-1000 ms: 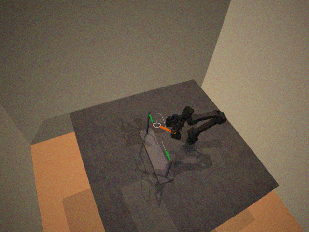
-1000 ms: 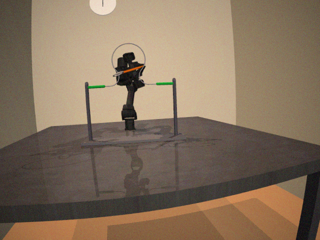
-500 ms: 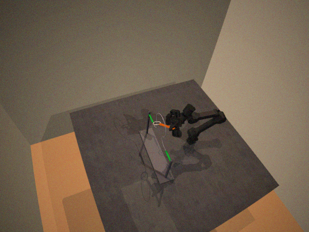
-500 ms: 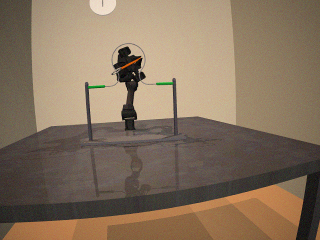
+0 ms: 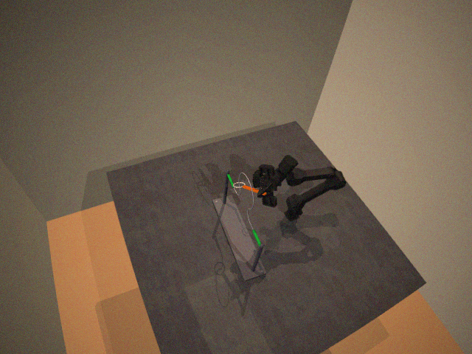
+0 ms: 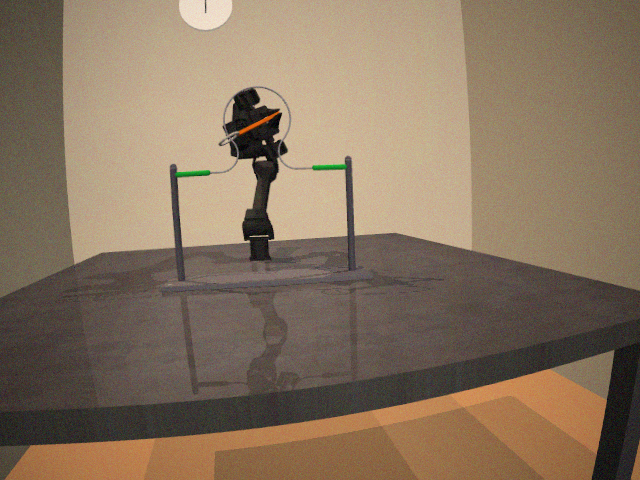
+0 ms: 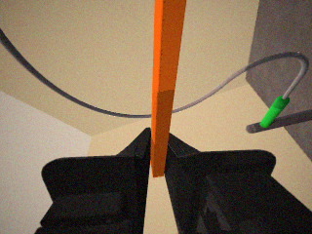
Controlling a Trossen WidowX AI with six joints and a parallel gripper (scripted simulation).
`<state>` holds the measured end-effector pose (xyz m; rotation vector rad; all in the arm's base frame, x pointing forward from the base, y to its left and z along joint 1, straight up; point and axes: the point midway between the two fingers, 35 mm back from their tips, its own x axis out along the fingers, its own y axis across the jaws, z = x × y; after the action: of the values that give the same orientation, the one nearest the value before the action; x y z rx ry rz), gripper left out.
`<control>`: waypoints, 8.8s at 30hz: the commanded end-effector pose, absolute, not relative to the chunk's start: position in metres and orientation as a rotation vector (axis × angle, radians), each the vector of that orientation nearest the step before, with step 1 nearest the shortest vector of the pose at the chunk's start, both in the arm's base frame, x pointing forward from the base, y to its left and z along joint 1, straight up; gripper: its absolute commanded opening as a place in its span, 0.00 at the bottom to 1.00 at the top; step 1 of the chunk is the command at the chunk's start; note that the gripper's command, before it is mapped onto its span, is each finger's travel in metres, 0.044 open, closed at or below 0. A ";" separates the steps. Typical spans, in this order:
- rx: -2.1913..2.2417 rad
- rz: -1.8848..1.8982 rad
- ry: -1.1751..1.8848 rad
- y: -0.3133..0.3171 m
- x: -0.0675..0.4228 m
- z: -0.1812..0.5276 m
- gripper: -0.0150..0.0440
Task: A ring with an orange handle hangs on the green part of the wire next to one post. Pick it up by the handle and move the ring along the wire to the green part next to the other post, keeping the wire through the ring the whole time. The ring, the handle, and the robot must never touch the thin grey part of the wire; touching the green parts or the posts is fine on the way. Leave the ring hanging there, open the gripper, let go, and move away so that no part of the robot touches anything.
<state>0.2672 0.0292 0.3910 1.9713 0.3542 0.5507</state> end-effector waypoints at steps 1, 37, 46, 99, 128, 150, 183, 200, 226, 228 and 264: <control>1.933 0.545 0.364 0.030 0.266 0.393 0.00; 1.492 0.347 0.500 0.034 0.267 0.378 0.00; 1.380 0.300 0.521 0.034 0.267 0.373 0.00; 0.703 0.039 0.593 0.022 0.267 0.349 0.00; 0.337 -0.091 0.602 0.010 0.266 0.340 0.00; 0.058 -0.184 0.598 -0.002 0.265 0.337 0.00; -0.356 -0.315 0.572 -0.019 0.263 0.339 0.00; -0.568 -0.378 0.552 -0.027 0.262 0.343 0.00; -0.902 -0.469 0.515 -0.037 0.261 0.352 0.00; -0.928 -0.476 0.512 -0.038 0.261 0.353 0.00; -1.387 -0.593 0.445 -0.045 0.260 0.371 0.00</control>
<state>0.2608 -0.0443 0.3685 4.1589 -1.3851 1.7934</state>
